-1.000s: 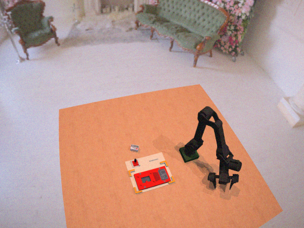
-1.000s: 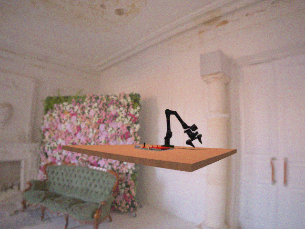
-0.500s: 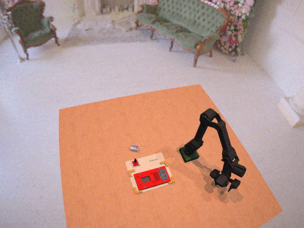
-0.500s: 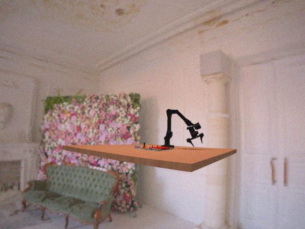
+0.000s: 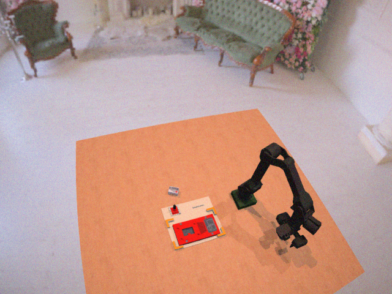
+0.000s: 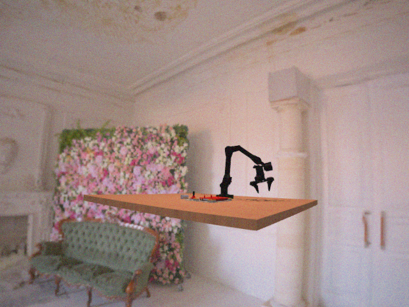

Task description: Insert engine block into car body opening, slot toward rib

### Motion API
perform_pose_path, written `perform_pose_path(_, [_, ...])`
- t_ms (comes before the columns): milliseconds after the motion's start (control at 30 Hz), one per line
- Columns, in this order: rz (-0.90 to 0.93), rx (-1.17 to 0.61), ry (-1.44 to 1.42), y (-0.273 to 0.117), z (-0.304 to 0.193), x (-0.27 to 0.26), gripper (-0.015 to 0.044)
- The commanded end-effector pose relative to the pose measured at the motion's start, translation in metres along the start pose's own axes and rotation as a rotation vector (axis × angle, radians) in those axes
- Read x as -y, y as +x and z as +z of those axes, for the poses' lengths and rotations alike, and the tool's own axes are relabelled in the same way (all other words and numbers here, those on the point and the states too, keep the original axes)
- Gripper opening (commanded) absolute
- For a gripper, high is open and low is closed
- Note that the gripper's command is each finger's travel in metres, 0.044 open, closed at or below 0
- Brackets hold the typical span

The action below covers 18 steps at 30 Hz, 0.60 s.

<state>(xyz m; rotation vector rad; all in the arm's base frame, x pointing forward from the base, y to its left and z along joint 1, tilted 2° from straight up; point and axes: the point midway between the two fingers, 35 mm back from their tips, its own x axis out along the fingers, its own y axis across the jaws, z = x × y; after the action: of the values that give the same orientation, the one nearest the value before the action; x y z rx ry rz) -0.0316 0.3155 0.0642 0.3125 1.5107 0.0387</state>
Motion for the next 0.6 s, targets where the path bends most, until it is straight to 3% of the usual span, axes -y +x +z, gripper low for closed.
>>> perform_pose_path(0, [-0.06,-0.007,0.123,-0.009,0.002,0.0,0.044])
perform_pose_path(367, [-0.225,0.012,0.44,-0.035,0.009,0.005,0.044])
perform_pose_path(567, [-0.235,0.015,0.459,-0.037,0.009,0.006,0.044])
